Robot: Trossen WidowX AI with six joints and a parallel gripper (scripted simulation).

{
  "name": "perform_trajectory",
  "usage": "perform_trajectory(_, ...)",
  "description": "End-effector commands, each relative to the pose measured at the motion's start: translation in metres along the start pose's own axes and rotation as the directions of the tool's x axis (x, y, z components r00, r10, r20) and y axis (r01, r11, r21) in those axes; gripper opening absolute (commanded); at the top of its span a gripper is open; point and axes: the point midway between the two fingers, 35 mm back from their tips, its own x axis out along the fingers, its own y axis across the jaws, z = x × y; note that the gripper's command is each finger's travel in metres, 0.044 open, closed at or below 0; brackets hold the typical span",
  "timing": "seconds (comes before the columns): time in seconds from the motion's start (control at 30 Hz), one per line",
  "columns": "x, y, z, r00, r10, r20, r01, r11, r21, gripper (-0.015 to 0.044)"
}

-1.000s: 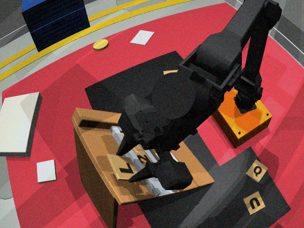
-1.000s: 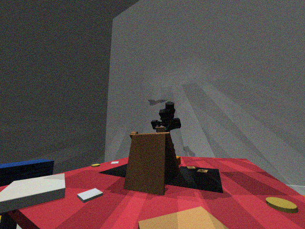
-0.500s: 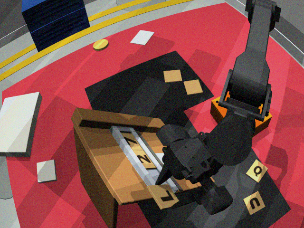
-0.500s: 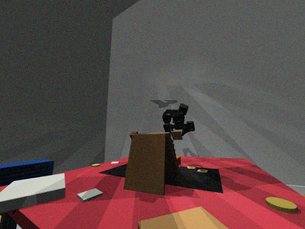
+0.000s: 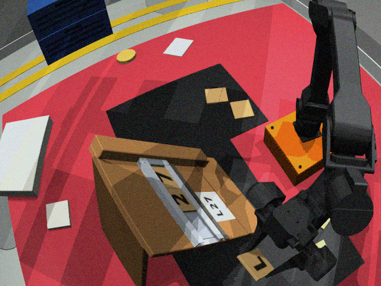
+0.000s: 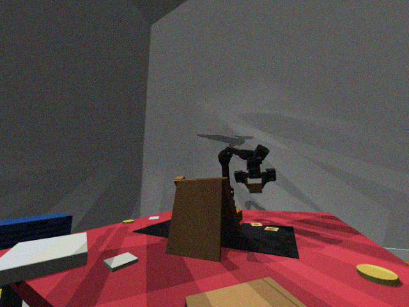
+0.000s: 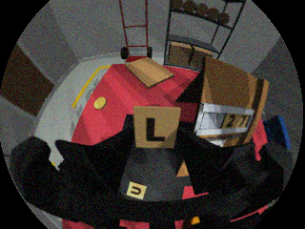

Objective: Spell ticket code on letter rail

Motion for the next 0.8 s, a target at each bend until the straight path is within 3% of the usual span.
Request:
perform_trajectory(0.0,0.001,0.002,-0.006,1.000,-0.007,-0.005,0.007,1.000,0.002,0.0000)
perform_trajectory(0.27,0.048,0.002,-0.006,1.000,-0.007,-0.001,0.007,1.000,0.002,0.0000)
perform_trajectory(0.77,0.048,-0.001,-0.005,1.000,-0.007,-0.001,0.007,1.000,0.001,0.0000)
